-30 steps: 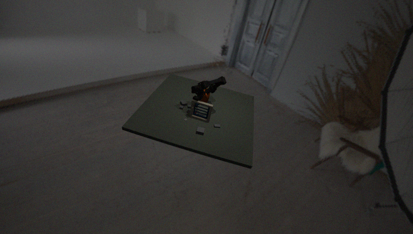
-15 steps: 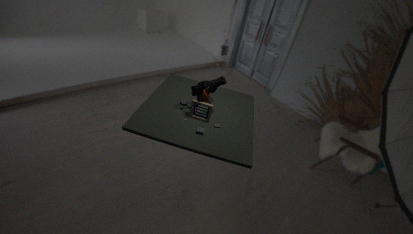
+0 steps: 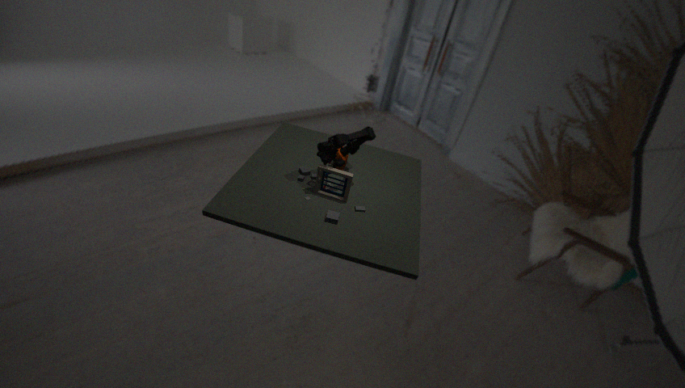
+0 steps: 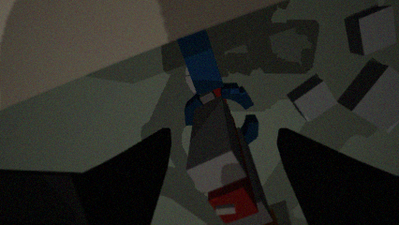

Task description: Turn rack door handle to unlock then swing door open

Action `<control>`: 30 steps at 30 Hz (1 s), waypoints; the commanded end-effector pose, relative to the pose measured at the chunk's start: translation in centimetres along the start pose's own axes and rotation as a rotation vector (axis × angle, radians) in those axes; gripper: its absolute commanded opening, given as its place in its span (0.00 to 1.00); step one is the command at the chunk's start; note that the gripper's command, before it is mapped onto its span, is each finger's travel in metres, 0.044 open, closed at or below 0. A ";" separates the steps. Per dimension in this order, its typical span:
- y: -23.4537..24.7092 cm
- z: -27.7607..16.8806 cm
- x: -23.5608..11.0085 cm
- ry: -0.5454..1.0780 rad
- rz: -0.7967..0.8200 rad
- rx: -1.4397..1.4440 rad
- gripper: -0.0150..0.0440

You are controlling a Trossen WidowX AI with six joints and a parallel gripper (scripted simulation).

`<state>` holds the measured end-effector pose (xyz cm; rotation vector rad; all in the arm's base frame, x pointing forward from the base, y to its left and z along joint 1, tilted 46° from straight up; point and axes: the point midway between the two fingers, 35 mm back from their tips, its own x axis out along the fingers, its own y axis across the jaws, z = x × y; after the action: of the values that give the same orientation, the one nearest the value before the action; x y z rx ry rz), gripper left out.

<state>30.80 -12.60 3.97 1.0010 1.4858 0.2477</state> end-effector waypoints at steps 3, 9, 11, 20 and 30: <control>0.0 0.0 0.0 -0.001 0.001 -0.314 0.75; 0.0 0.0 0.0 -0.001 0.002 -0.611 0.75; 0.0 0.0 0.0 -0.001 0.002 -0.710 0.75; 0.0 0.0 0.0 -0.001 0.002 -1.156 0.75; 0.0 0.0 0.0 -0.002 0.003 -1.650 0.75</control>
<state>30.79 -12.59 3.93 -0.2133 0.8802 1.1289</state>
